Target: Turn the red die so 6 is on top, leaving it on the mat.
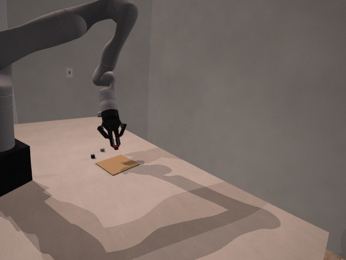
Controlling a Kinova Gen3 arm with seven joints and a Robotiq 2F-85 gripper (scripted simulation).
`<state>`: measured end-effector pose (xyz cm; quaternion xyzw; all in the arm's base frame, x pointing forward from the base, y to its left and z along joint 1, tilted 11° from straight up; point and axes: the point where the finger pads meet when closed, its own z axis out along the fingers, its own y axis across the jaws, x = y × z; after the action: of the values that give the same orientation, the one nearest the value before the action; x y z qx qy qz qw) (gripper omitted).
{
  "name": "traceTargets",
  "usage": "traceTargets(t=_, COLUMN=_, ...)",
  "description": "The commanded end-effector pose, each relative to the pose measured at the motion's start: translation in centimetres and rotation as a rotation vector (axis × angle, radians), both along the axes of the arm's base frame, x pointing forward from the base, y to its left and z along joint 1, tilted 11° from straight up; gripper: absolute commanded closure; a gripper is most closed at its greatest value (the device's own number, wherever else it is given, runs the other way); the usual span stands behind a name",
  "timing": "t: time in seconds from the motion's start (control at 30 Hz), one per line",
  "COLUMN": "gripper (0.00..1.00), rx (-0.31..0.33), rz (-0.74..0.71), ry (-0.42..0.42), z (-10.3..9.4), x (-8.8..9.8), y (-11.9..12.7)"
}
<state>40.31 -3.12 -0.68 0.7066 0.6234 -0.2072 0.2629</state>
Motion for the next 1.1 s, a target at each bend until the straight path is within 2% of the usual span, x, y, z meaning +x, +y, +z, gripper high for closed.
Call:
traceTargets(t=0.0, gripper=0.89, rx=0.001, rz=-0.005, ry=-0.007, z=0.37, x=0.17, y=-0.24)
traceTargets(t=0.13, gripper=0.89, rx=0.014, rz=-0.004, ry=-0.007, z=0.33, x=0.17, y=-0.27)
traceTargets(t=0.33, gripper=0.89, rx=0.091, rz=0.002, ry=-0.01, z=0.21, x=0.19, y=-0.43)
traceTargets(t=0.4, gripper=0.89, rx=0.091, rz=0.002, ry=-0.01, z=0.21, x=0.19, y=-0.43)
traceTargets(t=0.6, gripper=0.89, rx=0.197, rz=0.015, ry=-0.02, z=0.3, x=0.17, y=-0.5)
traceTargets(t=0.73, gripper=0.89, rx=0.246, rz=0.023, ry=-0.028, z=0.45, x=0.14, y=-0.49)
traceTargets(t=1.07, gripper=0.89, rx=0.261, rz=0.026, ry=-0.03, z=0.65, x=0.09, y=-0.71)
